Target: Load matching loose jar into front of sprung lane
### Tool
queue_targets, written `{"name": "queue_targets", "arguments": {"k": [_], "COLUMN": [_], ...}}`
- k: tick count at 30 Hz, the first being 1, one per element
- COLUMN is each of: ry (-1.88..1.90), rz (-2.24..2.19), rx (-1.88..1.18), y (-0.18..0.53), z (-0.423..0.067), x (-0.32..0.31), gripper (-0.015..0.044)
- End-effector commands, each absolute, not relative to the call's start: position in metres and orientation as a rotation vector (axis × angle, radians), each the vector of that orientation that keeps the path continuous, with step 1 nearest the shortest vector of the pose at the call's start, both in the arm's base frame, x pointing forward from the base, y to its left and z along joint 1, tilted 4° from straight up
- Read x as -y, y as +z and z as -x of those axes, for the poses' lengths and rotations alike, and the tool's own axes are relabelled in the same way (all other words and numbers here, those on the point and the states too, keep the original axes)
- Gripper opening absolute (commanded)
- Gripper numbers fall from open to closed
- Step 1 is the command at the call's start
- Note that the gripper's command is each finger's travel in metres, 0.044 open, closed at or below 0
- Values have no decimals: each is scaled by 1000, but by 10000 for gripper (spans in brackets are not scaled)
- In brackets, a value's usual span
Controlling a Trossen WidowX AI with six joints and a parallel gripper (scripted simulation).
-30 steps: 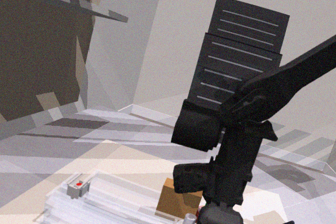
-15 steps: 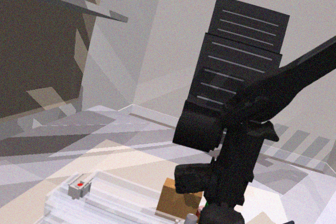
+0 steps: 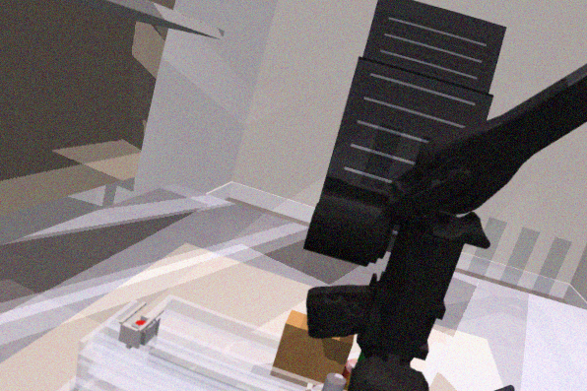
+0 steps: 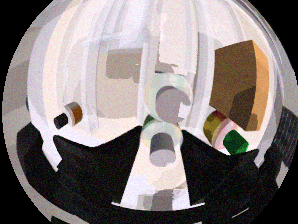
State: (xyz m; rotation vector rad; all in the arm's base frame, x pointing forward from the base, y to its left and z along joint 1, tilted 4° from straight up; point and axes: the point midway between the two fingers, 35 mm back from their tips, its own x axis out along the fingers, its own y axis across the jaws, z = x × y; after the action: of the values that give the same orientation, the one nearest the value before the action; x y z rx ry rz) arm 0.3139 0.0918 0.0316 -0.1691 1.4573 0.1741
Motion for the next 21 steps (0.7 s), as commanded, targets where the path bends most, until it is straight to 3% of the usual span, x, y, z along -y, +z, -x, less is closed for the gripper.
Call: {"name": "queue_targets", "arguments": {"k": [1, 11, 21], "ry": [173, 173, 173], "rz": [170, 170, 170], "rx": [-1459, -1459, -1458], "y": [31, 32, 52], "z": [-313, -314, -312], "x": [-92, -92, -92], "gripper": [26, 283, 283]}}
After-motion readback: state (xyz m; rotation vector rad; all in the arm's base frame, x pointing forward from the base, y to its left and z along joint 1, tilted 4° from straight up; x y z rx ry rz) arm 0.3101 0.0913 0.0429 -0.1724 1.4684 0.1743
